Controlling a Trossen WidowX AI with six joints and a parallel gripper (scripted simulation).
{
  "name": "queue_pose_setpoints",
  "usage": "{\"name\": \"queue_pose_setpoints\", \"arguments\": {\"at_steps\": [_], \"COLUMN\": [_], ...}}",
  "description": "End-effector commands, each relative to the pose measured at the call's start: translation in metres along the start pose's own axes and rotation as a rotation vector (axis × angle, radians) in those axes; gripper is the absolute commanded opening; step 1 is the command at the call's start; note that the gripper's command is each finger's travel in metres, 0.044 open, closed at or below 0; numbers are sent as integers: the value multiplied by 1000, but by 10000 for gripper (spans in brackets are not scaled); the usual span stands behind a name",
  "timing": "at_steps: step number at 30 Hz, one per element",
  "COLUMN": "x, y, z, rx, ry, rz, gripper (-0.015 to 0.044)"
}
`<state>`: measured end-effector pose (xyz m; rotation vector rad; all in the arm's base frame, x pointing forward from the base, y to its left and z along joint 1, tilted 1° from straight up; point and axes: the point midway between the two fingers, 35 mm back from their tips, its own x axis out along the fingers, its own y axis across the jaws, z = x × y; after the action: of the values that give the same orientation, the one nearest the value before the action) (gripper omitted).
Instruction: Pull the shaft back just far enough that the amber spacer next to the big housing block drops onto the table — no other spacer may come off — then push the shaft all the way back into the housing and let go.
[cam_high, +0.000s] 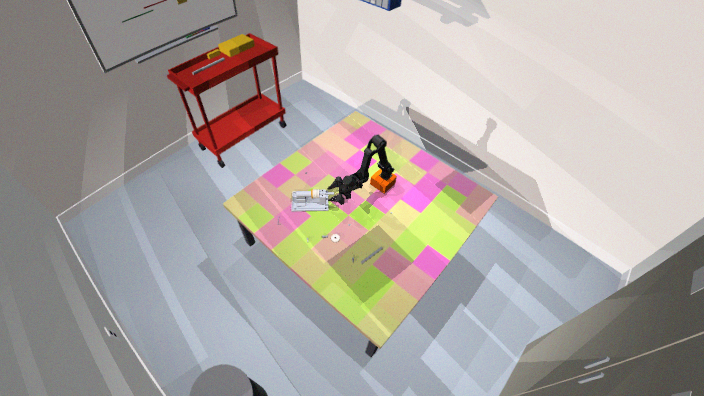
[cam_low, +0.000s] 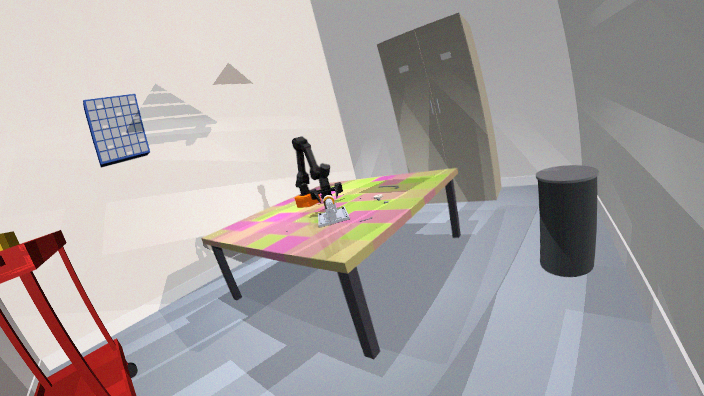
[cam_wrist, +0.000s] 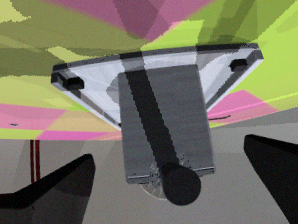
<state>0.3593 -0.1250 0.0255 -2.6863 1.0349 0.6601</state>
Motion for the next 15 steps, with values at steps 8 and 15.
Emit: {"name": "queue_pose_setpoints", "arguments": {"at_steps": [8,15], "x": [11,10], "y": [-1,1], "z": [-2,0], "rx": [-3,1], "ry": [3,0], "rz": [-5,2], "gripper": [440,256]}}
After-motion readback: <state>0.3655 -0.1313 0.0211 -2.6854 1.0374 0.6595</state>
